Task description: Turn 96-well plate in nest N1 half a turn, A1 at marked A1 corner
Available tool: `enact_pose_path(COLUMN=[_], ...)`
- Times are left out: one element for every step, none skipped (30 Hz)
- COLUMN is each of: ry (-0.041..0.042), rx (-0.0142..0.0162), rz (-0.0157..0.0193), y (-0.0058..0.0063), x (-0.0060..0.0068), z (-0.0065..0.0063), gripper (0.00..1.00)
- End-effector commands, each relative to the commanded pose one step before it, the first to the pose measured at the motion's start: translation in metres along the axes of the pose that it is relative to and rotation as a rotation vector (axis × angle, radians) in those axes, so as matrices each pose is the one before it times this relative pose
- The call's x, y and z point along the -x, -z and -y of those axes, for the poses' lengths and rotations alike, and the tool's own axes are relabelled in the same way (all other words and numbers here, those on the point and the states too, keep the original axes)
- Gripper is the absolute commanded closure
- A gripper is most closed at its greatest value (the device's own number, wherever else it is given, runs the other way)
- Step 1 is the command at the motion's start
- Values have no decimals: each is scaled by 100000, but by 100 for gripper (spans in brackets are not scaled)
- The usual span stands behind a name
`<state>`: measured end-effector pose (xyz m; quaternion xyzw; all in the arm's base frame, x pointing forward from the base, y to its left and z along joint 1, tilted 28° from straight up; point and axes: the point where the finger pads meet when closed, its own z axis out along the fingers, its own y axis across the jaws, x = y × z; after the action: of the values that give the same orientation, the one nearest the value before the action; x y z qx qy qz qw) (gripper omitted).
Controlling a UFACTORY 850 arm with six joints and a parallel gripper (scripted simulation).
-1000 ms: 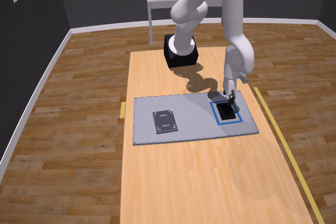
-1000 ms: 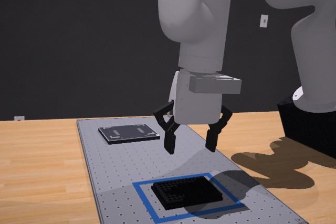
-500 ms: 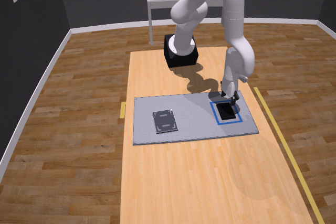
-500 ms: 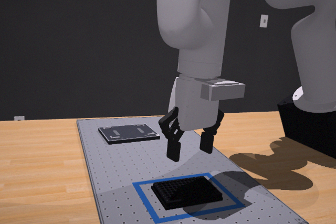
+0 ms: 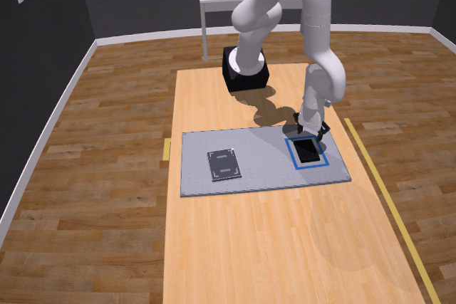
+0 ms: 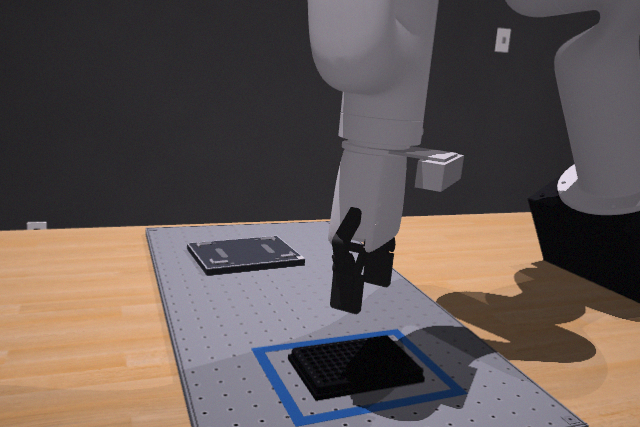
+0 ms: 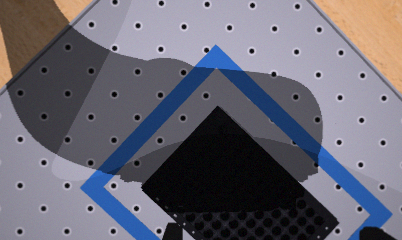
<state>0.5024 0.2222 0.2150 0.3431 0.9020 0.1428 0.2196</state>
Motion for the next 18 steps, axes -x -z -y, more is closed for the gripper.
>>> enact_pose_path(ry=[12448, 3333, 3333, 3333, 3333, 3333, 3333, 3333, 3333, 3333, 3333, 3333, 3333, 0, 0, 3333, 3333, 3333], rx=[-4295, 0, 0, -1, 0, 0, 0, 0, 0, 0, 0, 0, 0, 0, 0, 0, 0, 0], rz=[-648, 0, 0, -1, 0, 0, 0, 0, 0, 0, 0, 0, 0, 0, 0, 0, 0, 0], y=[47, 0, 0, 2, 0, 0, 0, 0, 0, 0, 0, 0, 0, 0, 0, 0, 0, 0], x=[34, 0, 0, 1, 0, 0, 0, 0, 0, 0, 0, 0, 0, 0, 0, 0, 0, 0], z=[-78, 0, 0, -2, 0, 0, 0, 0, 0, 0, 0, 0, 0, 0, 0, 0, 0, 0], gripper=[0, 0, 0, 0, 0, 0, 0, 0, 0, 0, 0, 0, 0, 0, 0, 0, 0, 0])
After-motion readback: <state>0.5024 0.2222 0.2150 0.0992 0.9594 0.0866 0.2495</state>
